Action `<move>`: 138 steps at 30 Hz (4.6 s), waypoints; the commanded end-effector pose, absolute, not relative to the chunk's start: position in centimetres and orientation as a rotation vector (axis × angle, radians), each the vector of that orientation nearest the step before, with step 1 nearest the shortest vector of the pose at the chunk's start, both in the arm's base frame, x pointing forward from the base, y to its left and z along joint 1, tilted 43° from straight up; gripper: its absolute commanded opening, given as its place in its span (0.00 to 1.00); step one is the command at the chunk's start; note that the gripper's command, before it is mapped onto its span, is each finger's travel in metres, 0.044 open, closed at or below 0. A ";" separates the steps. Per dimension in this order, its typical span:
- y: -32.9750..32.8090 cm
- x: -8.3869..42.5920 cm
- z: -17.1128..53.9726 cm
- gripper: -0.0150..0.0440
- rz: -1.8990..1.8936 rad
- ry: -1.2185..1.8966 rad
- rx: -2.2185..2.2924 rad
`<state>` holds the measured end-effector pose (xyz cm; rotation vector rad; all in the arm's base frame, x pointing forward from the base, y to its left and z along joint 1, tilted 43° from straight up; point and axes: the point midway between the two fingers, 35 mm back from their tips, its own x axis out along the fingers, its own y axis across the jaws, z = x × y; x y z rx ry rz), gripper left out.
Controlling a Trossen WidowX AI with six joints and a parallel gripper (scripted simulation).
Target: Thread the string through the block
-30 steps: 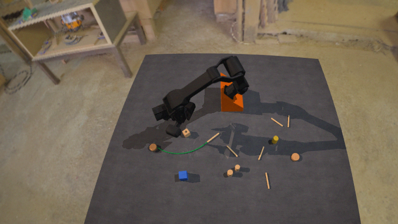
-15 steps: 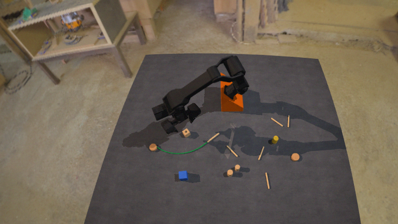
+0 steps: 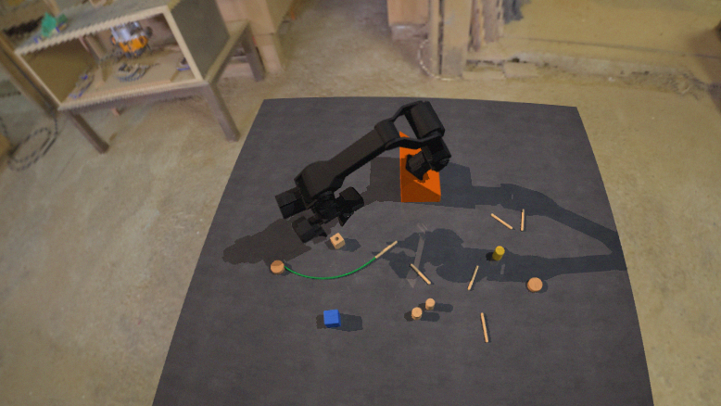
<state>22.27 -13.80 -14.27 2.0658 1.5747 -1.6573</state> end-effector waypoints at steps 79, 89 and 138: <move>-10.8 21.8 -17.7 0.25 -1.659 1.577 2.061; -10.1 22.3 -17.5 0.25 -1.772 1.549 1.882; -6.3 24.8 -17.2 0.43 -2.104 1.257 1.027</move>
